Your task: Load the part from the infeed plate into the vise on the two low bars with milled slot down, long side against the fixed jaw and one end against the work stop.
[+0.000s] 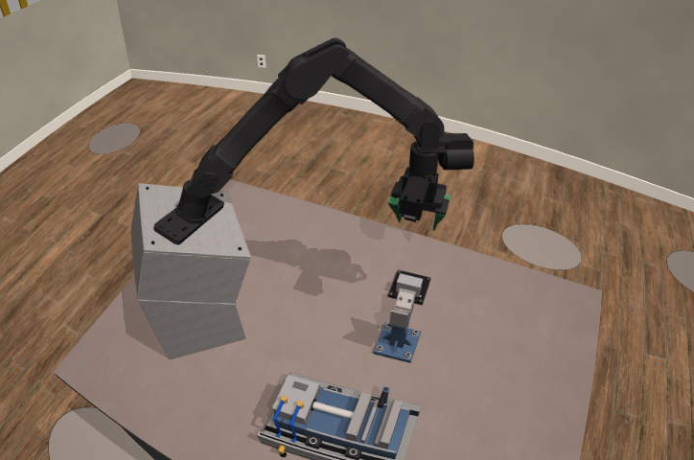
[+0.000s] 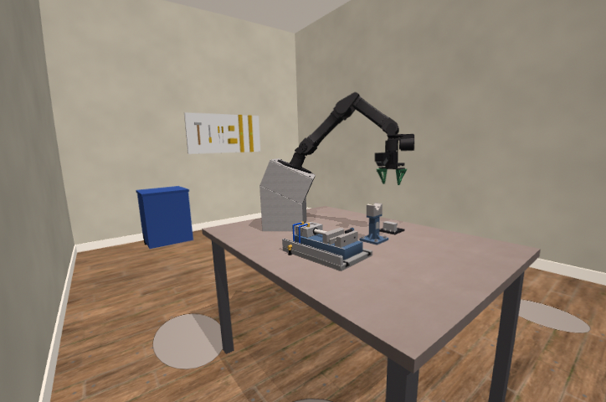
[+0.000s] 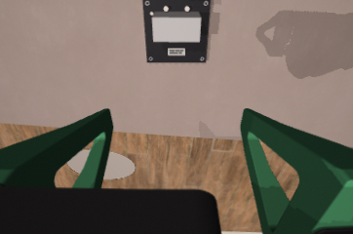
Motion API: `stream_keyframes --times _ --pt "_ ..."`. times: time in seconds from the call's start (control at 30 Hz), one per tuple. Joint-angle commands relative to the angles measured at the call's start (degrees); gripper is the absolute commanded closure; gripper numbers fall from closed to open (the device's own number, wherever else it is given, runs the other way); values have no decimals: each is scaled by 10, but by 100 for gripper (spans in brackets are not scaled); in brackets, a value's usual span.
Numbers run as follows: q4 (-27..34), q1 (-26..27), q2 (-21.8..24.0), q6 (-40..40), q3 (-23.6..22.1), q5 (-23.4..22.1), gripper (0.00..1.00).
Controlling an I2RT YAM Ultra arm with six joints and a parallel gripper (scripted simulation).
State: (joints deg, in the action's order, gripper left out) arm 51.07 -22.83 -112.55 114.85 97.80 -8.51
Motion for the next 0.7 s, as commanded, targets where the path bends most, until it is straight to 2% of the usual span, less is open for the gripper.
stream_keyframes --times 0.0,0.67 --pt "11 7 1 3 17 5 19" --pt "10 6 1 -15 17 6 19"
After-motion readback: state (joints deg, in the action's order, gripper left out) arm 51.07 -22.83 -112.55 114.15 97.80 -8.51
